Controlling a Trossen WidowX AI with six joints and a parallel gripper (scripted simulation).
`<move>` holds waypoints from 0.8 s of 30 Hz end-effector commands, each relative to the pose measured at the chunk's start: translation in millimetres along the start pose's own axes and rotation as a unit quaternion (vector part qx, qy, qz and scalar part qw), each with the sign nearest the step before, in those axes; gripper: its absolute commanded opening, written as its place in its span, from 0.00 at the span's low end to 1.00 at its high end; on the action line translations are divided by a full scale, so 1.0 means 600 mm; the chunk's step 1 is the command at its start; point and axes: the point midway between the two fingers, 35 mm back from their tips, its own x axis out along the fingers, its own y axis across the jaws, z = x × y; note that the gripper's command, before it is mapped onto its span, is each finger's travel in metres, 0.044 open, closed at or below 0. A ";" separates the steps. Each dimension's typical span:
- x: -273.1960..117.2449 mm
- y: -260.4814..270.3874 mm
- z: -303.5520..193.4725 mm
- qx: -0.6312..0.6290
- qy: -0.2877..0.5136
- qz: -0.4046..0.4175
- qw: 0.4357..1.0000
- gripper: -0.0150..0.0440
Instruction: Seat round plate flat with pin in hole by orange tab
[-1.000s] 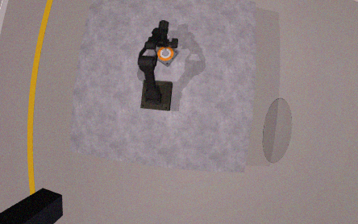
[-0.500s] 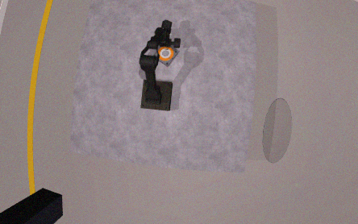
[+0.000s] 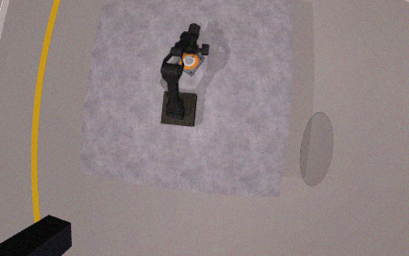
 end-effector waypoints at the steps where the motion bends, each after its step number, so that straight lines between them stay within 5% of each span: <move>1: 0.000 -0.014 -0.006 0.001 0.002 -0.004 1.000 0.25; 24: -0.004 -0.054 -0.044 0.001 0.003 -0.005 1.000 0.25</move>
